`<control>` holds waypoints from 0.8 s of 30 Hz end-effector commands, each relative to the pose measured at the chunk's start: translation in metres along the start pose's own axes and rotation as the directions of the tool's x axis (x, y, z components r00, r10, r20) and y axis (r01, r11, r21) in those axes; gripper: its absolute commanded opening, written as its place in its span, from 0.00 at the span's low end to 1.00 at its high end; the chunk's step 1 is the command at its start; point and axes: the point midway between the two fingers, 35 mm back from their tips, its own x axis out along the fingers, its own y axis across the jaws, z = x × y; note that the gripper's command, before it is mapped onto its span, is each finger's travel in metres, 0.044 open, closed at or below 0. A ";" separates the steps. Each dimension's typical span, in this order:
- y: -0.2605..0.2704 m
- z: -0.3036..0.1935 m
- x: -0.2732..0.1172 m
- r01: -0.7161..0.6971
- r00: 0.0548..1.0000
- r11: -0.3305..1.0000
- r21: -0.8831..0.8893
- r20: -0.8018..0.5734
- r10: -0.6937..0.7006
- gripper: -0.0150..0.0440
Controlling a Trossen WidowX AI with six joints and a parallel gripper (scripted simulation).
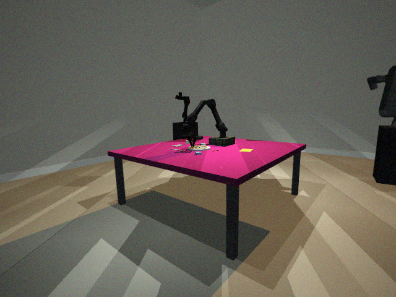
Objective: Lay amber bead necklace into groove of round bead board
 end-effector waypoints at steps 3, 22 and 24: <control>0.000 0.000 0.000 0.000 1.000 1.000 0.000 0.000 0.000 0.25; -0.006 0.000 -0.006 0.001 1.000 1.000 0.007 0.001 -0.001 0.25; -0.006 0.000 -0.006 0.001 1.000 1.000 0.007 0.001 -0.001 0.25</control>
